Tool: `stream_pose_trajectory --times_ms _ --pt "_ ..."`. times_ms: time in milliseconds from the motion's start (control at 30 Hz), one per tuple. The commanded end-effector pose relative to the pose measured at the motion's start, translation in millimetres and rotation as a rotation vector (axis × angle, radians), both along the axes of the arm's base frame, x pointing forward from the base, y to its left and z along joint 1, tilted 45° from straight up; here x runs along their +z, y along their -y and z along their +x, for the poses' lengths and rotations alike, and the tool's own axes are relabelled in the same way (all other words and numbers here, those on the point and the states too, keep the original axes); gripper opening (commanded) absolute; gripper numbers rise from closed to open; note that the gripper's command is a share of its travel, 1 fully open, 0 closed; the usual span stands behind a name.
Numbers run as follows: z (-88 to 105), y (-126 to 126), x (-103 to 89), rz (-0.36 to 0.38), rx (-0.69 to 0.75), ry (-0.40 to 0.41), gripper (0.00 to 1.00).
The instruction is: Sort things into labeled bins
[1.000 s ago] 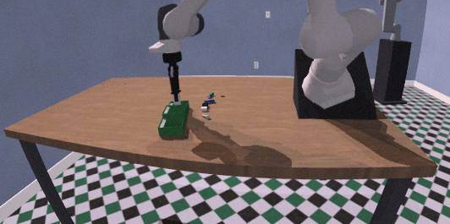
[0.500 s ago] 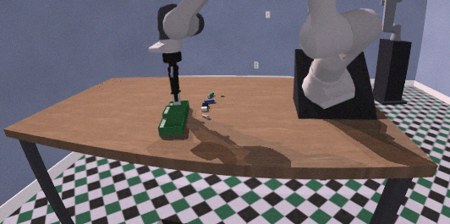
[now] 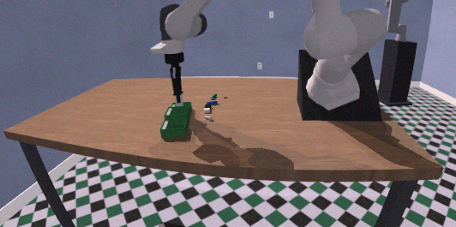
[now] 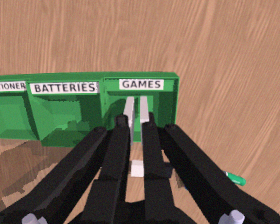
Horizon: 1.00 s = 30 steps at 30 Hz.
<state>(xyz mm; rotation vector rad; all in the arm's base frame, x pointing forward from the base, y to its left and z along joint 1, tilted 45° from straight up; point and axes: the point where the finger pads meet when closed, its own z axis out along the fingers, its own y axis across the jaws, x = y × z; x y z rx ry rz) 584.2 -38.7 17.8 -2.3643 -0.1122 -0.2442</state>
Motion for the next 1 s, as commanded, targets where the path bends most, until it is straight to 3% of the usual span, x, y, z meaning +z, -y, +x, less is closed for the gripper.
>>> stream_pose_trajectory --times_ms 0,967 --pt "0.0 -1 -0.9 -0.001 -0.003 -0.003 0.05" --pt "-3.6 17 17.0 -0.001 -0.003 -0.003 0.05"
